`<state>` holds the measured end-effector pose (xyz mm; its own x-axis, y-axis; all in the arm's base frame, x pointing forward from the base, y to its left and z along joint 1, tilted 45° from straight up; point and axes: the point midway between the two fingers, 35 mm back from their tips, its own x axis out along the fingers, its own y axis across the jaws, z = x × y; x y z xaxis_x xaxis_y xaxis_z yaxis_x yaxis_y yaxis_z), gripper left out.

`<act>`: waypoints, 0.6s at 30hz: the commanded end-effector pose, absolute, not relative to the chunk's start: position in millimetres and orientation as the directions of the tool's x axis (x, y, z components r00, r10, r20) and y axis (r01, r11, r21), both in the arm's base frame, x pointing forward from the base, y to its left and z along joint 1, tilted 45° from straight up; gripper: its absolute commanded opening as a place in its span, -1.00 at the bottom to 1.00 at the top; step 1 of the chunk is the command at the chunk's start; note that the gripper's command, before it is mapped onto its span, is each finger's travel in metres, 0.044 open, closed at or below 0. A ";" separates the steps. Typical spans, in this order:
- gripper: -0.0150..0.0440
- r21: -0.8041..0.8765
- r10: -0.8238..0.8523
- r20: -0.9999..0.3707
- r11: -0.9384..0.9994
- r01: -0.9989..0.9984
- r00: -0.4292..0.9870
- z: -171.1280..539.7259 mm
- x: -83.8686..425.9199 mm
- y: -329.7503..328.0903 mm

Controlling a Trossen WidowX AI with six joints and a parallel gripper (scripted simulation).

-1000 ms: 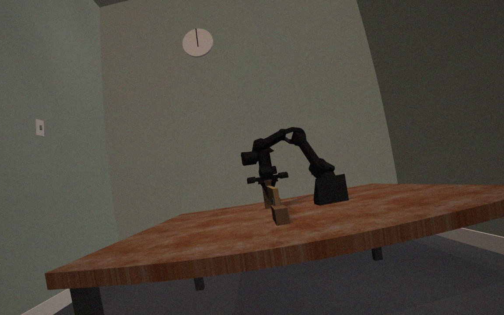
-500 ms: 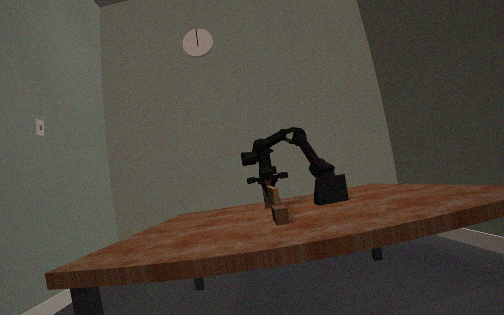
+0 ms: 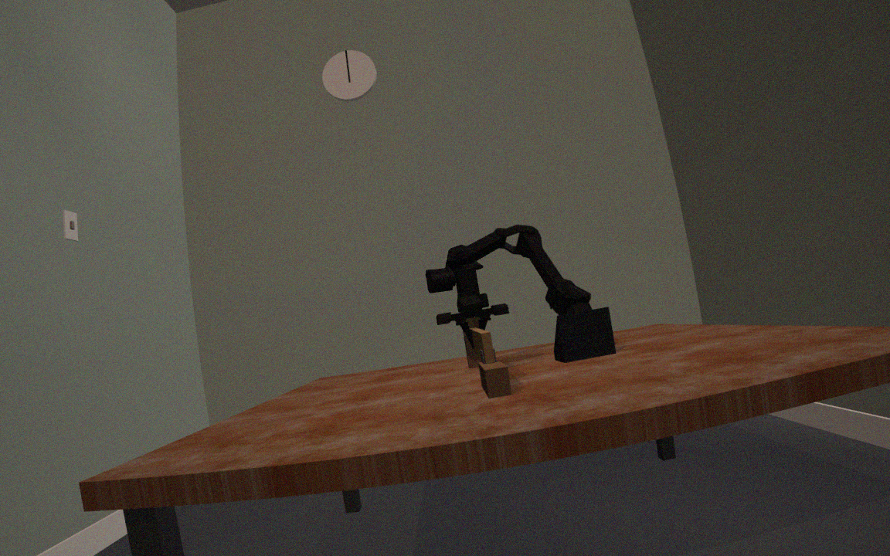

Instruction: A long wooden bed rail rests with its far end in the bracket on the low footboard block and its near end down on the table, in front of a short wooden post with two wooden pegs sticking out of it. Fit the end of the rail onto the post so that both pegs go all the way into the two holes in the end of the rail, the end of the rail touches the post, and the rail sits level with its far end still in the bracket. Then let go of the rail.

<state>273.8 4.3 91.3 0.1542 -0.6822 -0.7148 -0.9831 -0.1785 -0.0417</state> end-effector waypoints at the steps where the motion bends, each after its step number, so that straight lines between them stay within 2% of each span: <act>1: -0.49 -0.041 -0.682 -0.714 -0.182 -0.982 0.156 93.1 274.2 3.8; 18: -0.49 -0.041 -0.683 -0.714 -0.182 -0.982 0.156 97.1 274.7 0.8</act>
